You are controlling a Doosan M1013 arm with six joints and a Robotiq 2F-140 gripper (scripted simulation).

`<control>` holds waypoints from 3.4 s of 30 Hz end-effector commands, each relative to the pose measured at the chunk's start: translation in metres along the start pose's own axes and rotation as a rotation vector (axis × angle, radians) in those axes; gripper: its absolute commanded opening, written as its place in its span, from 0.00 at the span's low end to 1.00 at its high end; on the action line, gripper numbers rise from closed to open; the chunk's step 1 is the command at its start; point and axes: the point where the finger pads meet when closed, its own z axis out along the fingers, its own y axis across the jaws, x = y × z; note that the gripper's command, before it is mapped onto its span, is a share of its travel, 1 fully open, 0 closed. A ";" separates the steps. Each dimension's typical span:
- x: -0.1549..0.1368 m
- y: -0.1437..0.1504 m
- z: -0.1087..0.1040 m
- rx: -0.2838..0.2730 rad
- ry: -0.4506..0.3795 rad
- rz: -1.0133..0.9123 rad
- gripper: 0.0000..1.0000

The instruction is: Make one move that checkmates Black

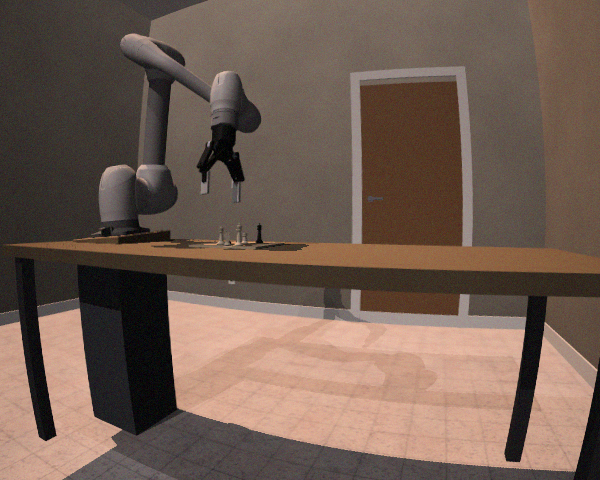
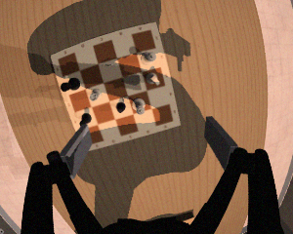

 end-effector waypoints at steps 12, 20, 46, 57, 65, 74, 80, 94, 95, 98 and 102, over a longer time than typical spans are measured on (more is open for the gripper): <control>0.000 0.000 0.000 0.085 -0.007 -0.770 0.25; 0.000 0.000 0.000 0.147 -0.014 -1.033 0.25; 0.000 0.000 0.001 0.162 -0.015 -1.075 0.25; 0.000 -0.001 0.009 0.161 -0.015 -1.074 0.25; -0.001 -0.002 0.021 0.161 -0.015 -1.074 0.25; -0.002 -0.003 0.032 0.161 -0.015 -1.074 0.25; -0.002 -0.004 0.041 0.161 -0.015 -1.074 0.25; -0.003 -0.005 0.052 0.161 -0.015 -1.074 0.25; -0.003 -0.005 0.052 0.161 -0.015 -1.074 0.25; -0.003 -0.006 0.053 0.161 -0.015 -1.074 0.25; -0.003 -0.006 0.053 0.161 -0.015 -1.074 0.25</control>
